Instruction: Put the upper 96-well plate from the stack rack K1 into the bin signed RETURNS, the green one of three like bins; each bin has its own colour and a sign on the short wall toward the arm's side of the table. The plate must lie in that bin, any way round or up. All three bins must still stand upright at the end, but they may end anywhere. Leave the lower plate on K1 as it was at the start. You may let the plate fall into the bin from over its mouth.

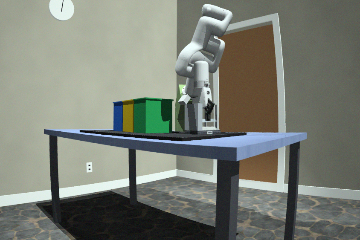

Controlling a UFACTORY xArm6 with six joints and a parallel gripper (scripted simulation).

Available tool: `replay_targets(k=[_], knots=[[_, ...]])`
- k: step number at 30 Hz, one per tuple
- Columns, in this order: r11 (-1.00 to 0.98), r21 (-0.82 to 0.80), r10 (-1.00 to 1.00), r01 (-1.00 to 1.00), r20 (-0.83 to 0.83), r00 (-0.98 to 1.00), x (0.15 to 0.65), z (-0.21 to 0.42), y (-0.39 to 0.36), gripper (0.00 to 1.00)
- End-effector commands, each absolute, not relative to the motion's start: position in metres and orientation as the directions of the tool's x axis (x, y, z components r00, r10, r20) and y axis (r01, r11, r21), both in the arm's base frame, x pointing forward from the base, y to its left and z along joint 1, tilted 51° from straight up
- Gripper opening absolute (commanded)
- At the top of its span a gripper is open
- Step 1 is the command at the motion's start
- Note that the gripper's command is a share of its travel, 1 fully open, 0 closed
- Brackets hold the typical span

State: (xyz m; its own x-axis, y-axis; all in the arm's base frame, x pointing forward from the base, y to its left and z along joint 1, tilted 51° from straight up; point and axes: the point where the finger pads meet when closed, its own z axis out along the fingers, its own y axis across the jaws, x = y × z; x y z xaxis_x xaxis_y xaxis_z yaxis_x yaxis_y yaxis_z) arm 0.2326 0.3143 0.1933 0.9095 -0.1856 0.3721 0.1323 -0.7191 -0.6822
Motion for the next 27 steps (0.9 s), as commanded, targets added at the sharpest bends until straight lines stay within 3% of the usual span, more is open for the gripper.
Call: replay_targets(k=[1, 27], knots=[[-0.719, -0.682, -0.184, 0.133, 0.372, 0.91, 0.23, 0.198, 0.31, 0.0], [-0.719, -0.682, -0.184, 0.133, 0.372, 0.91, 0.216, 0.222, 0.285, 0.0]])
